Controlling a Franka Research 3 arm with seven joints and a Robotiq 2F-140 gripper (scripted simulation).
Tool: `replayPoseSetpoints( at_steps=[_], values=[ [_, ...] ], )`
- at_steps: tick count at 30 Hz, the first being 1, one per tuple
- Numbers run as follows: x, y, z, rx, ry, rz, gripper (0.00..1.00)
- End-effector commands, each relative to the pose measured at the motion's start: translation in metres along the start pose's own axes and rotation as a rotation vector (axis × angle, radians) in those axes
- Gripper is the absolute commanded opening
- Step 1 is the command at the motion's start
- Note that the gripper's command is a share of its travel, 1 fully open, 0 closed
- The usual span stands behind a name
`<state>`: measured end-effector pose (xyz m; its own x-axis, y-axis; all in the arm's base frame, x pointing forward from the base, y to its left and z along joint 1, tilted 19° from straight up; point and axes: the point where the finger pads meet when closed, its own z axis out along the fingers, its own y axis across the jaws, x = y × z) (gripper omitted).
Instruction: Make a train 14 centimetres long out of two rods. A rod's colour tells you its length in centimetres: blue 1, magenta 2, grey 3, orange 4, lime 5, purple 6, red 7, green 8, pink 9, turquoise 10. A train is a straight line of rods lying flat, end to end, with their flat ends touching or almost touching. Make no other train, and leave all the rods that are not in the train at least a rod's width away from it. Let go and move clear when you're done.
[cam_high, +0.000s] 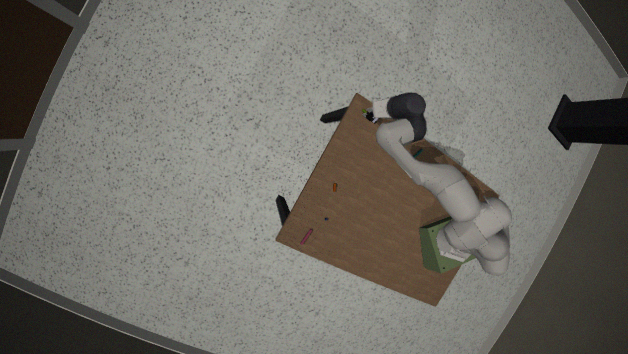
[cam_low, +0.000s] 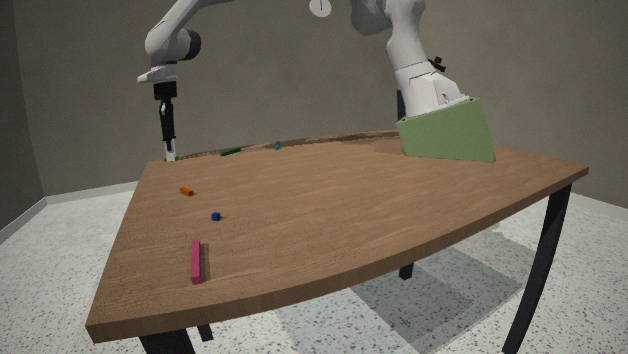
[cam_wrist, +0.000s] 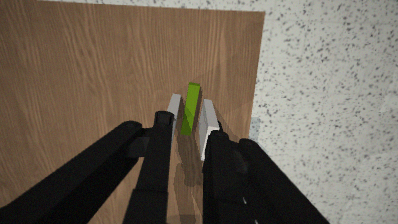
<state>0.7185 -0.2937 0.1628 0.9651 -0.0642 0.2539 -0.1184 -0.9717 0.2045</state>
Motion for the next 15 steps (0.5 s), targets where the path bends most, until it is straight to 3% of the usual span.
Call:
replayPoseSetpoints(
  at_steps=[1, 2, 3, 15],
  values=[
    [0.0021, 0.0000, -0.0005, -0.001, 0.005, -0.003, 0.23],
    [0.0021, 0.0000, -0.0005, -0.001, 0.005, -0.003, 0.23],
    [0.0021, 0.0000, -0.0005, -0.001, 0.005, -0.003, 0.12],
    [0.0021, 0.0000, -0.0005, -0.001, 0.005, -0.003, 0.12]
  ],
)
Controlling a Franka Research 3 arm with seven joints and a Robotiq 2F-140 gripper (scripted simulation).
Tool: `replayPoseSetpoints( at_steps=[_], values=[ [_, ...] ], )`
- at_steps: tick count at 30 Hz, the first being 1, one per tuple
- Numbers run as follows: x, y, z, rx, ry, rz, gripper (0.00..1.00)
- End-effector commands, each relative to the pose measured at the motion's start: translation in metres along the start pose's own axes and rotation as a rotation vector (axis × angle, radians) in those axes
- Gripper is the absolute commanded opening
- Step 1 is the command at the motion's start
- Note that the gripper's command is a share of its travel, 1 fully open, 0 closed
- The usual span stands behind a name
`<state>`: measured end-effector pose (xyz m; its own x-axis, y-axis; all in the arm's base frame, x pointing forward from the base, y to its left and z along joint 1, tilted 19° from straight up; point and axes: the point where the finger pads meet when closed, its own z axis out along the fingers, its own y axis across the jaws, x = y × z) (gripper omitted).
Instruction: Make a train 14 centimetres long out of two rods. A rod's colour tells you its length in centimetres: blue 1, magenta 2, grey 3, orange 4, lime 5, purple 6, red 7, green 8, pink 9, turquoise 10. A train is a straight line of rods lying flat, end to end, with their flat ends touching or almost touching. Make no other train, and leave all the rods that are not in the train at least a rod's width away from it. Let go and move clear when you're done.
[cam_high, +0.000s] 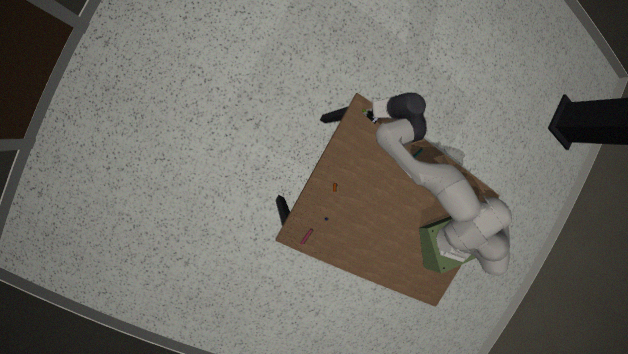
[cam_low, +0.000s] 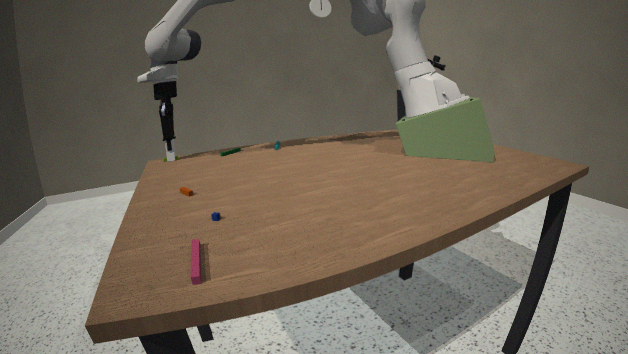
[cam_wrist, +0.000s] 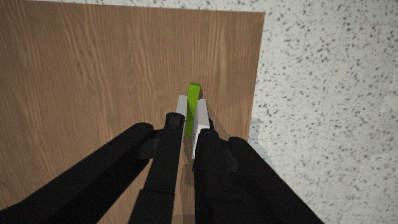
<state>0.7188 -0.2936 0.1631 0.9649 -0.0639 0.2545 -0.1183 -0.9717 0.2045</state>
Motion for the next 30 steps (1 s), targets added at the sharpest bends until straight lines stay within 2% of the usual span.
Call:
replayPoseSetpoints(
  at_steps=[1, 23, 27, 30],
  values=[
    [0.002, 0.000, 0.000, -0.001, 0.004, -0.003, 0.12],
    [0.002, 0.000, -0.001, -0.001, 0.004, -0.003, 0.12],
    [0.002, 0.000, -0.010, -0.001, 0.004, -0.003, 0.12],
    [0.002, 0.000, -0.026, -0.001, 0.004, -0.003, 0.12]
  ],
)
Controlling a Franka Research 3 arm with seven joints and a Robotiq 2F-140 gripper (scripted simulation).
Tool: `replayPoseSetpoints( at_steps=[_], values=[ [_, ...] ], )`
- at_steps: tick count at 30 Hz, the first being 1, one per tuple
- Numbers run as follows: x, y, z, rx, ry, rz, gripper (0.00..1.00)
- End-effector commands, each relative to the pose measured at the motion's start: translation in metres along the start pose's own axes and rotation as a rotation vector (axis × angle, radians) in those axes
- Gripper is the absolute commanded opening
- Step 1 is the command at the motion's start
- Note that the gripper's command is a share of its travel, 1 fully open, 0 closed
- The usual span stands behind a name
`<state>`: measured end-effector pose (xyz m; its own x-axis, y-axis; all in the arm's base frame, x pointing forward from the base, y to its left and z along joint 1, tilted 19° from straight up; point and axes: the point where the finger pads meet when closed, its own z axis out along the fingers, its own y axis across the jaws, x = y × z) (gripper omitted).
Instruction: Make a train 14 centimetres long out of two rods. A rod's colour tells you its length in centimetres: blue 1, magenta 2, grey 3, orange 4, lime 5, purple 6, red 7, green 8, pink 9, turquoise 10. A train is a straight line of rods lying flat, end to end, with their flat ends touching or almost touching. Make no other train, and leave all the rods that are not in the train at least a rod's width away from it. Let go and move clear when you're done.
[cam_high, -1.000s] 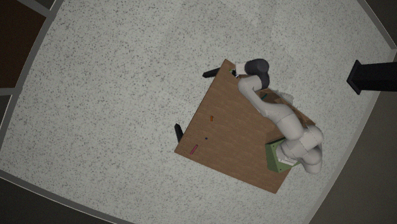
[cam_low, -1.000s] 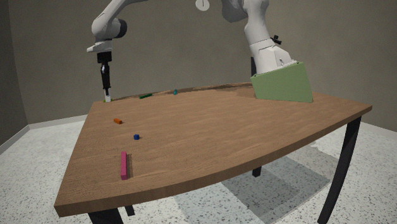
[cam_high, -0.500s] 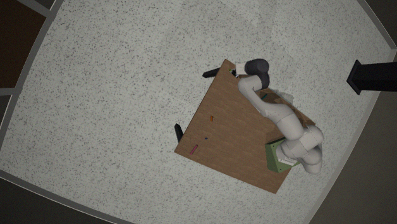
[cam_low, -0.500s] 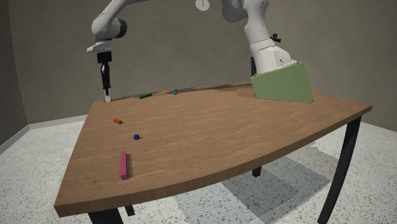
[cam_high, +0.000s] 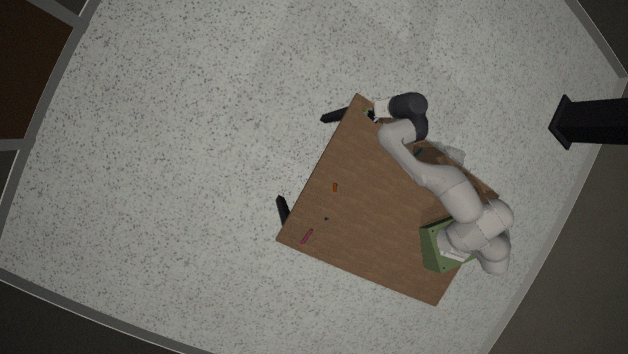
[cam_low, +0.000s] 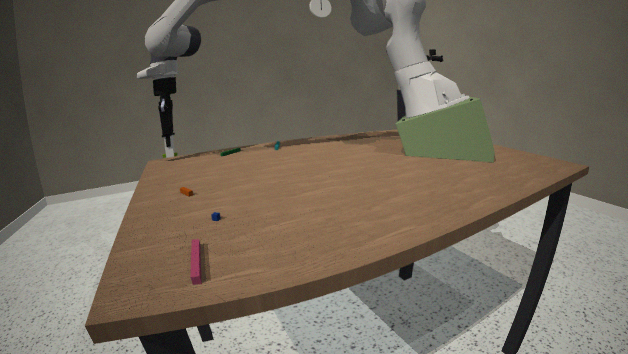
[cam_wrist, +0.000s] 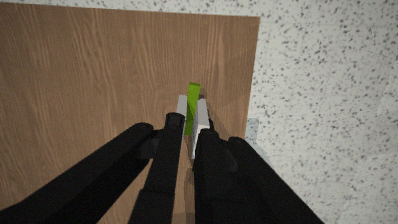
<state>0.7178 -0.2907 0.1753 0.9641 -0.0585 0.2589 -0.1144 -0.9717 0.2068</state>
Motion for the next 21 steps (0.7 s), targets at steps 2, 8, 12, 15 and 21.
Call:
replayPoseSetpoints(
  at_steps=[2, 8, 12, 15, 21],
  values=[
    [0.000, 0.000, -0.013, 0.001, -0.001, 0.002, 0.12],
    [0.000, 0.000, -0.058, 0.001, -0.001, 0.002, 0.12],
    [0.000, 0.000, -0.081, 0.001, -0.001, 0.002, 0.12],
    [0.000, 0.000, -0.087, 0.001, -0.001, 0.002, 0.12],
    [0.000, 0.000, -0.088, 0.001, -0.001, 0.002, 0.12]
  ],
)
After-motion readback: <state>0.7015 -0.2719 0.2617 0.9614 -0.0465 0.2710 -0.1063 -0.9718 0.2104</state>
